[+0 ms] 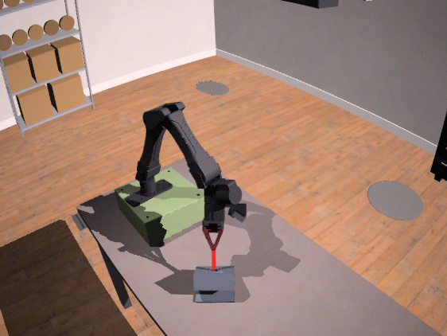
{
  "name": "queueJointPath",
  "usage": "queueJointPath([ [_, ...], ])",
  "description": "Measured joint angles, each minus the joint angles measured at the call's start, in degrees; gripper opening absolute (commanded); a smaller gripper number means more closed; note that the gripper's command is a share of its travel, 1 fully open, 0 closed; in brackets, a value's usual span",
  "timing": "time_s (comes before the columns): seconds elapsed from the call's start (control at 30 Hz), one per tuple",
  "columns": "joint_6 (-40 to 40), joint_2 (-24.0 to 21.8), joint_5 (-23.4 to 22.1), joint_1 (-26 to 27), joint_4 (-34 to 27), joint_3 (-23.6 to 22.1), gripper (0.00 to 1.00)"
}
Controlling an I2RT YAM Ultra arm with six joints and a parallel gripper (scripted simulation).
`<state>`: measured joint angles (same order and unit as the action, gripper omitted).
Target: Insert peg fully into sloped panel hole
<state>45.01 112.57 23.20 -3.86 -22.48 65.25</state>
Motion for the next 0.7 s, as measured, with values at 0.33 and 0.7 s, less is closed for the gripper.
queueJointPath([
  [0.33, 0.35, 1.03, -0.09, 0.04, 1.29, 0.02, 0.00],
  [0.7, 0.92, 2.71, -0.26, 0.76, 2.97, 0.02, 0.00],
])
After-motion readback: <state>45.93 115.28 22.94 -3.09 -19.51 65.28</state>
